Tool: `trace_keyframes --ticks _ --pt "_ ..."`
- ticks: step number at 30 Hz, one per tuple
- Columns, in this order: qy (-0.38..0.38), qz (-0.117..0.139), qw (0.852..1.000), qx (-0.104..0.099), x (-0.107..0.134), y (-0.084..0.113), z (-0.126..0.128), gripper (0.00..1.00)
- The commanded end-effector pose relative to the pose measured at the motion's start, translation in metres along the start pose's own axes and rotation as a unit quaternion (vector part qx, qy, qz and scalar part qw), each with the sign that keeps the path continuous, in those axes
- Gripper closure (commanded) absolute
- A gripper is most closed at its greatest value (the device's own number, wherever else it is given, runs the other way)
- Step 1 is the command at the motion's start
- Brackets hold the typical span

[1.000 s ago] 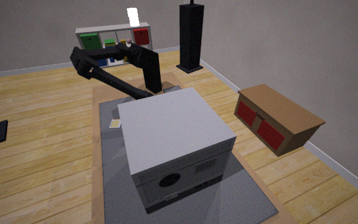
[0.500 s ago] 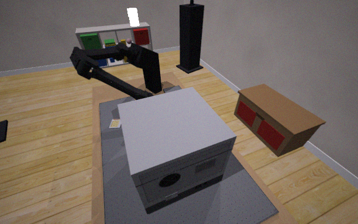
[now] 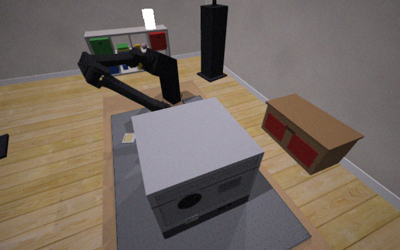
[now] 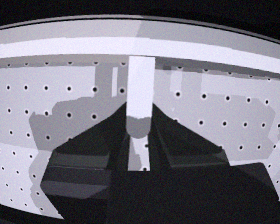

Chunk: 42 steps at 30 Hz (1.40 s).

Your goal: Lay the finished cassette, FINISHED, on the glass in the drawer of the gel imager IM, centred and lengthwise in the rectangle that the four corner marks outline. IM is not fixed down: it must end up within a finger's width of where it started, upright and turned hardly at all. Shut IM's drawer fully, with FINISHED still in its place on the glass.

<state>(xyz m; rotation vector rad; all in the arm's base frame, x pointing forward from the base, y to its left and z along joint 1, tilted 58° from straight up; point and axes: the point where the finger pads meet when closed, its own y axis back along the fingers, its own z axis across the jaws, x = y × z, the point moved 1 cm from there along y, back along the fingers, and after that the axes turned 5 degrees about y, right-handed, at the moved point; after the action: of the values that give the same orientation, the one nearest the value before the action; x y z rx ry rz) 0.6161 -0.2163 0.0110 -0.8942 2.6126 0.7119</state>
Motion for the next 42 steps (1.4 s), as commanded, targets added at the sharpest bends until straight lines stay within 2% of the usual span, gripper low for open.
trace_keyframes --ticks 1,5,7,15,42 --pt "0.039 0.092 0.994 -0.046 0.077 0.002 0.036 0.92" --pt "0.041 0.092 0.994 -0.046 0.078 0.002 0.036 0.92" --pt "0.040 0.084 0.995 -0.039 0.080 0.002 0.035 0.92" --pt "0.047 0.086 0.994 -0.046 0.090 0.003 0.041 0.92" --pt "0.043 0.082 0.995 -0.041 0.094 0.005 0.041 0.92"
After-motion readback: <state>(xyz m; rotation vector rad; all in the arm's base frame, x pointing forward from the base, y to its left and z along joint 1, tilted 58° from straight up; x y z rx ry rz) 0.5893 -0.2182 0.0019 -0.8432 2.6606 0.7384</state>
